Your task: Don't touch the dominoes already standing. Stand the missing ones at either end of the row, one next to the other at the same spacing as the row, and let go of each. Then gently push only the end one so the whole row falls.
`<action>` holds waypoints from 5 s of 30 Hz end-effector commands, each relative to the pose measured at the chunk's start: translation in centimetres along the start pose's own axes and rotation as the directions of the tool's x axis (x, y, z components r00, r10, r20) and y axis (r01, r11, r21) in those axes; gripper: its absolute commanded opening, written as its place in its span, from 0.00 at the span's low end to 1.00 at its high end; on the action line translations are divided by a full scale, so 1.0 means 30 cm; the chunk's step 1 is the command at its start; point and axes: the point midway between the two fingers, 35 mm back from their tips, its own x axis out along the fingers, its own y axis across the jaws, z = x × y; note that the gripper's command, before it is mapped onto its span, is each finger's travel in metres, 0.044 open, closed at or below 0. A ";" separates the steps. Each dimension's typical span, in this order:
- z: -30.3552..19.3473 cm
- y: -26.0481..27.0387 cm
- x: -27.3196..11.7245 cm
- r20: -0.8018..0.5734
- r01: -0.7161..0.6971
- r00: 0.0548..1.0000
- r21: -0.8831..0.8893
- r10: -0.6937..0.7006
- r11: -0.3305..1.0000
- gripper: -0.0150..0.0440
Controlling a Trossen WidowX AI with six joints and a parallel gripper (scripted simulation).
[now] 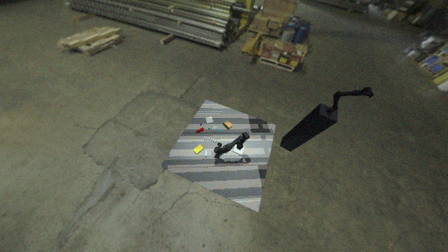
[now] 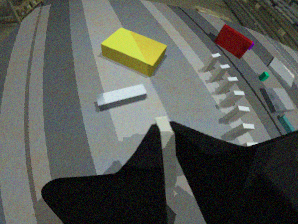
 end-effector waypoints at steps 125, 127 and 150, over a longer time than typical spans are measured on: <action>-0.418 -0.075 0.063 0.509 0.087 0.837 0.240 -0.202 0.967 0.29; -0.418 -0.075 0.063 0.509 0.087 0.837 0.240 -0.202 0.967 0.29; -0.418 -0.075 0.063 0.509 0.087 0.837 0.240 -0.202 0.967 0.96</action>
